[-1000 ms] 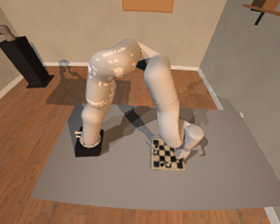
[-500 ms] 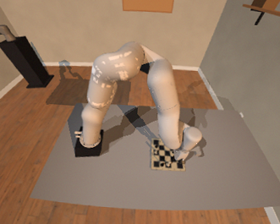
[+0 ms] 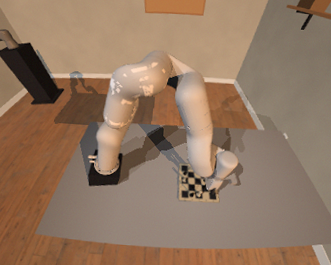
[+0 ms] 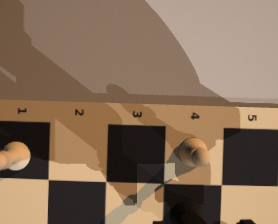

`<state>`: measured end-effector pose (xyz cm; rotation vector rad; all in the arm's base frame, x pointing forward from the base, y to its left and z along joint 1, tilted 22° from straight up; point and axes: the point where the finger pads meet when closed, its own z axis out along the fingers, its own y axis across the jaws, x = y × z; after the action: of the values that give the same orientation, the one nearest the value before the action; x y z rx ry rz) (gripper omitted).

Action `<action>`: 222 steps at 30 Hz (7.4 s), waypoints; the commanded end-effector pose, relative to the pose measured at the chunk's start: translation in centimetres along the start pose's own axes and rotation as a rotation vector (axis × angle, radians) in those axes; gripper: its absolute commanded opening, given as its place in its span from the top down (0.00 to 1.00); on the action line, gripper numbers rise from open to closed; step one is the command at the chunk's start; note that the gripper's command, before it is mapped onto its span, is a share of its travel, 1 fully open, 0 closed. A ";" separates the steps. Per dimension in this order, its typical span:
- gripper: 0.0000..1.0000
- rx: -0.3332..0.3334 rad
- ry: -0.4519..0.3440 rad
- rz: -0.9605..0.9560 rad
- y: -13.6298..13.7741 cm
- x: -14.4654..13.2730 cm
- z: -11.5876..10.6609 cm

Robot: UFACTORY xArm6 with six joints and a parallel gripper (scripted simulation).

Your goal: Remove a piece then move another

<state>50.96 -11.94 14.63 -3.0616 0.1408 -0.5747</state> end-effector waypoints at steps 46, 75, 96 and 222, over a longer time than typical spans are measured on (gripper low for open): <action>0.59 -0.001 0.004 0.000 0.0 0.3 -0.1; 0.59 -0.001 0.004 0.000 0.0 0.3 -0.1; 0.59 -0.001 0.004 0.000 0.0 0.3 0.6; 1.00 -0.001 0.004 0.000 -0.2 0.0 -6.7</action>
<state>48.70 -12.00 20.71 -3.0616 0.1409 -0.5726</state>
